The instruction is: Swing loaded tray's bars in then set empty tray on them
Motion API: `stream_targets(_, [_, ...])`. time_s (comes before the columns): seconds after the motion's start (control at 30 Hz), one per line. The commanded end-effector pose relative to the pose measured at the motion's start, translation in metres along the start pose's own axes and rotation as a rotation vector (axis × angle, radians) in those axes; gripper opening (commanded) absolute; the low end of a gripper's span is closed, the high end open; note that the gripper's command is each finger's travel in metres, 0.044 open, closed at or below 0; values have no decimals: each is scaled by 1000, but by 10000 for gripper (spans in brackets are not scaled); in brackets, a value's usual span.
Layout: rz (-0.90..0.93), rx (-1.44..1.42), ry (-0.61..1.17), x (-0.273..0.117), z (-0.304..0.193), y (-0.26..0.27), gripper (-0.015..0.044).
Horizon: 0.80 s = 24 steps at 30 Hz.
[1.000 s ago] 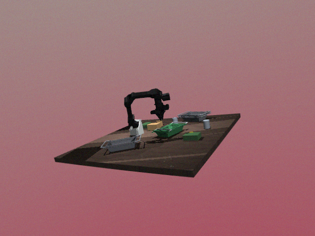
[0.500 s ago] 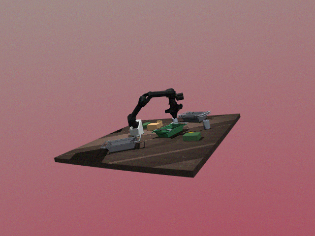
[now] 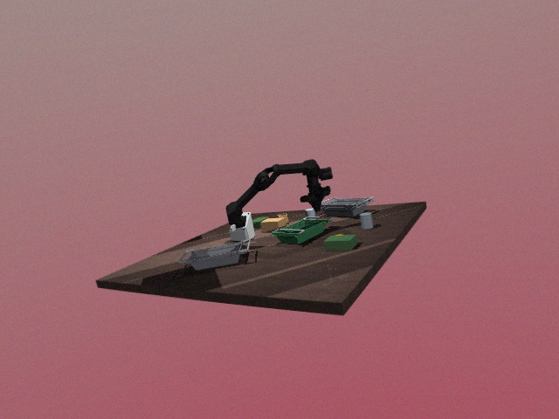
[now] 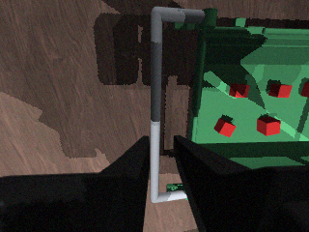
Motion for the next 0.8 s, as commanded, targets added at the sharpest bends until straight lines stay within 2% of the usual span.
stream_targets(0.0, [5,4,-3,3,1,1,84])
stream_targets(0.53, [3,4,-3,56,1,1,84])
stream_targets(0.77, [3,4,-3,42,0,-7,84])
Point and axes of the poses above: the point midway between the two fingers, 35 mm back from their tips, its own x axis out along the fingers, its own y axis across the jaws, z = x × y, the point moved 1 cm from there along -x, back along the fingers, and after that the axes turned 2 degrees about -x, right-handed, at the moved point
